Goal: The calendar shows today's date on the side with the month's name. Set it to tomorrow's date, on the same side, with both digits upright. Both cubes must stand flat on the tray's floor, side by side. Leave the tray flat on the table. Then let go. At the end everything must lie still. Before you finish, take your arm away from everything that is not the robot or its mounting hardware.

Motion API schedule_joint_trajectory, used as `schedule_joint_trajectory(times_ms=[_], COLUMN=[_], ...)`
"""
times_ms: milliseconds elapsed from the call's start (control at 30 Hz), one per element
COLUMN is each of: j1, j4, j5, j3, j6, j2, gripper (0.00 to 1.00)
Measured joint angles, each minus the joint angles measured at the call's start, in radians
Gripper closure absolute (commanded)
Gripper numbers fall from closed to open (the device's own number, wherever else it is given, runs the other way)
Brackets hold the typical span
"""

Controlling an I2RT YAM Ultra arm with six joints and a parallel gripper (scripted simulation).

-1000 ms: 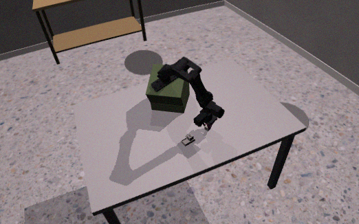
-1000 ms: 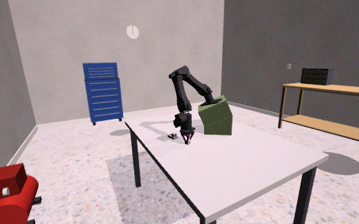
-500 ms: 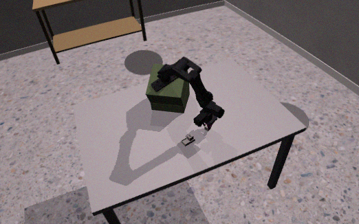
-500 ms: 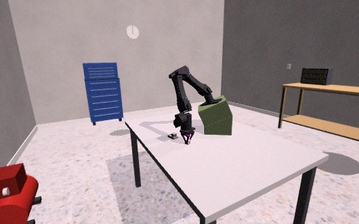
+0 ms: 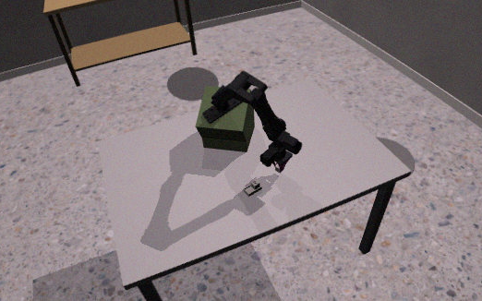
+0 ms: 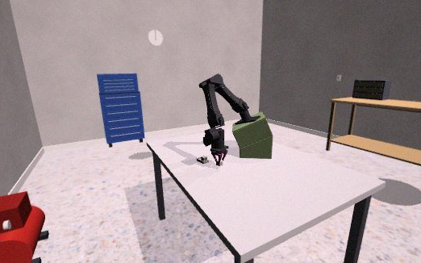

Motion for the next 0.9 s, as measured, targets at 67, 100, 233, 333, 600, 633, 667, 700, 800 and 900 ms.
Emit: schedule_joint_trajectory(times_ms=[67,100,233,333,600,633,667,700,800,900], j1=[0.017,0.026,0.059,0.069,0.087,0.087,0.087,0.087,0.087,0.087], j4=[-0.037,-0.056,-0.125,-0.171,-0.256,-0.261,-0.264,-0.266,-0.271,-0.274], j5=[0.001,0.002,0.007,0.010,0.014,0.014,0.014,0.014,0.014,0.014], j3=[-0.006,-0.007,-0.007,-0.008,-0.003,-0.002,-0.002,-0.002,-0.002,-0.002], j6=[0.013,0.020,0.047,0.063,0.090,0.091,0.092,0.093,0.094,0.089], j2=[-0.049,-0.075,-0.165,-0.190,-0.230,-0.230,-0.230,-0.230,-0.230,-0.230], gripper=[0.74,0.74,0.74,0.74,0.74,0.74,0.74,0.74,0.74,0.74])
